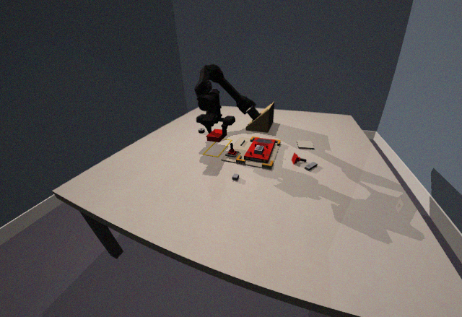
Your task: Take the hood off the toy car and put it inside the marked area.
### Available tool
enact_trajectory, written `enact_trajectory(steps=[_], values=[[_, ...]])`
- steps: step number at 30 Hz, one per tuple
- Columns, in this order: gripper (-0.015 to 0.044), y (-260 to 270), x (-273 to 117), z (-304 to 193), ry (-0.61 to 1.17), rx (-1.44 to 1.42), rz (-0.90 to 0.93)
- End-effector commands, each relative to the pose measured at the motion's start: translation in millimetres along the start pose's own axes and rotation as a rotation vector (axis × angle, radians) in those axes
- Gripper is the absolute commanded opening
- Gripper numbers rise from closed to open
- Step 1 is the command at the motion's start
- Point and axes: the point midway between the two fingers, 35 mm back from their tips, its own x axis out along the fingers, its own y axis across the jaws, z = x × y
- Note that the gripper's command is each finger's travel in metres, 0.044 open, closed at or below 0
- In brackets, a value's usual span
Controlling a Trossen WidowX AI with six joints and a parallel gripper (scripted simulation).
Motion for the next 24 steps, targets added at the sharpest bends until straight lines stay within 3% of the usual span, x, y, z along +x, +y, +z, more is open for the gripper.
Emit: enact_trajectory(steps=[1, 24], values=[[0.0000, 0, 5, -2, 0.005, -0.009, -0.008], [0.0000, -1, 28, -4, 0.005, -0.009, -0.011]])
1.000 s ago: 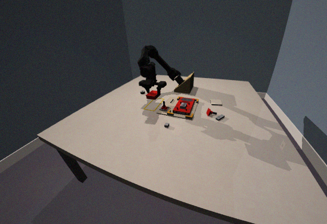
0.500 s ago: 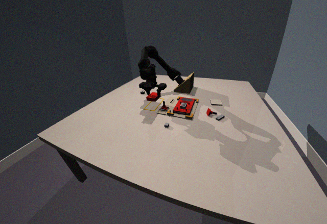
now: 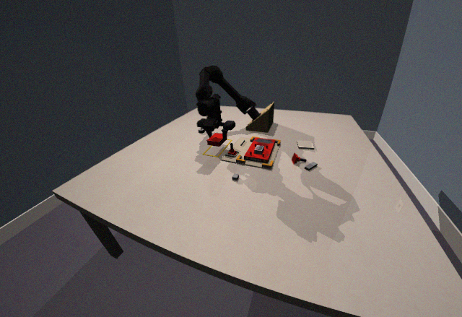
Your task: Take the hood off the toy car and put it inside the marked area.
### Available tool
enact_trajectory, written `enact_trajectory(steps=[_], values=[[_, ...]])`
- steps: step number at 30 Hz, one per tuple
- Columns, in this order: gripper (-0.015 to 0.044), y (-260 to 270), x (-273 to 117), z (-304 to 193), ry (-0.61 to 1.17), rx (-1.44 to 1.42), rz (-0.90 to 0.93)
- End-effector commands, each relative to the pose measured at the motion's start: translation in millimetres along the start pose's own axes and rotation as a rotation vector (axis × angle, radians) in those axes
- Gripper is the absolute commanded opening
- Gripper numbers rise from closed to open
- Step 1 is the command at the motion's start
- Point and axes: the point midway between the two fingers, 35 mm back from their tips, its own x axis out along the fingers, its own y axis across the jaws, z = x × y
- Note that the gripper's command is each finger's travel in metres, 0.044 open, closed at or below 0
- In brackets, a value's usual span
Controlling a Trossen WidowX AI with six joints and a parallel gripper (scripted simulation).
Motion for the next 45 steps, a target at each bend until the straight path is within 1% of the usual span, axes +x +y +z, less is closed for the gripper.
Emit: enact_trajectory(steps=[1, 45], values=[[0.0000, 0, 5, -3, 0.006, -0.009, -0.008], [0.0000, -1, 27, -4, 0.006, -0.009, -0.010]])
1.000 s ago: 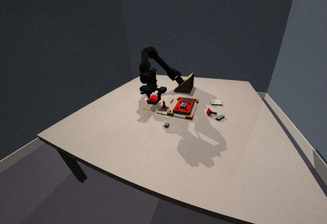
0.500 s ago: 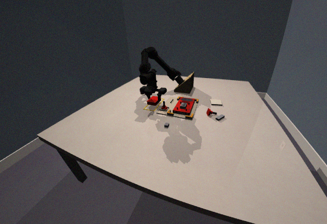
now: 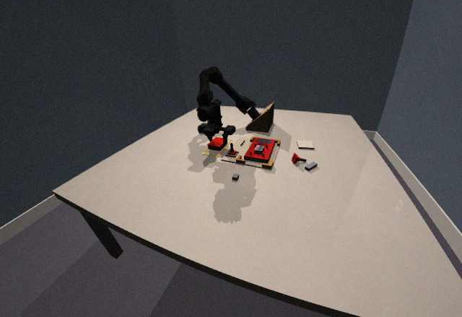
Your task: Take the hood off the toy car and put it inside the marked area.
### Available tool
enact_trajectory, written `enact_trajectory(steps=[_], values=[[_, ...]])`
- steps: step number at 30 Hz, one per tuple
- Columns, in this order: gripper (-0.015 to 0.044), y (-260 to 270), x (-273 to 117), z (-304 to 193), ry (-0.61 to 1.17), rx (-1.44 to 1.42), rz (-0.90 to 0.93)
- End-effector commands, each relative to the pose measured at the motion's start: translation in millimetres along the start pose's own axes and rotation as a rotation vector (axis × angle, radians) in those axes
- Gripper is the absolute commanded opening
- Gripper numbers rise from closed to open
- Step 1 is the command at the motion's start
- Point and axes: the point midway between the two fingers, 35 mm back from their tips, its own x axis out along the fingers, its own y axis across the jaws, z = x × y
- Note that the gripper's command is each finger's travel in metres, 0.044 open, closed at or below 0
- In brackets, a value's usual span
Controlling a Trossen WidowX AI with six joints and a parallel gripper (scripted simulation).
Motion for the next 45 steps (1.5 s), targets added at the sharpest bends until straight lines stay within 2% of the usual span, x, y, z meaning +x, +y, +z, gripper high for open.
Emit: enact_trajectory(steps=[1, 10, 27, 34, 45], values=[[0.0000, 0, 3, -2, 0.005, -0.008, -0.006], [0.0000, 0, 7, -2, 0.005, -0.008, -0.007], [0.0440, 0, 2, 0, 0.000, 0.000, -0.001], [0.0440, 2, -64, 1, 0.005, -0.001, -0.010], [0.0440, 2, -67, 0, 0.005, -0.001, -0.011]])
